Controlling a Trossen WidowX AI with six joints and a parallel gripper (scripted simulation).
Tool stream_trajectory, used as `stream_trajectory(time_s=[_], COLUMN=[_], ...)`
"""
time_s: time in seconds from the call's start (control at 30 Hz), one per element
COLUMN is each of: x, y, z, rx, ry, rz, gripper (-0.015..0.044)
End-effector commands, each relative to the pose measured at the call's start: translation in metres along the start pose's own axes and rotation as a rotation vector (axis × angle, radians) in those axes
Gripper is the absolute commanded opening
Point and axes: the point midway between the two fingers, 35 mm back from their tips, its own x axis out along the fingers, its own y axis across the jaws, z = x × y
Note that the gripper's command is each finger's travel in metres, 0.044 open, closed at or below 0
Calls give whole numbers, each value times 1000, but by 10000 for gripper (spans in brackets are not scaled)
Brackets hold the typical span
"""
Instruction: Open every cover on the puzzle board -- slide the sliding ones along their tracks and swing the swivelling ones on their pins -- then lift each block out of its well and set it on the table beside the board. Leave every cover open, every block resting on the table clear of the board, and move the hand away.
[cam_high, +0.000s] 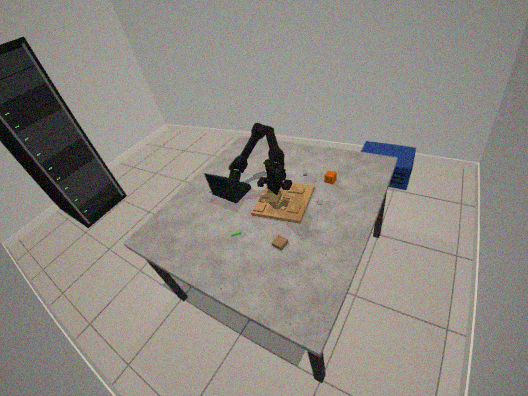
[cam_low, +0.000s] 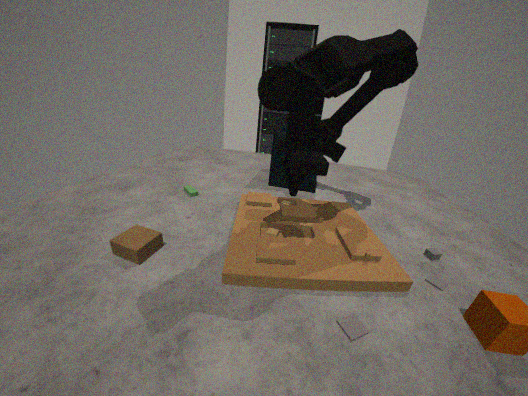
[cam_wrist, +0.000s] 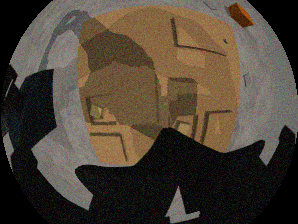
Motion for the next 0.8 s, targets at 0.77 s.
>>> stream_trajectory(time_s=[0.77], x=[18], y=[-1], z=[0], rx=[-3], ry=[-4], rz=[-1], gripper=[0])
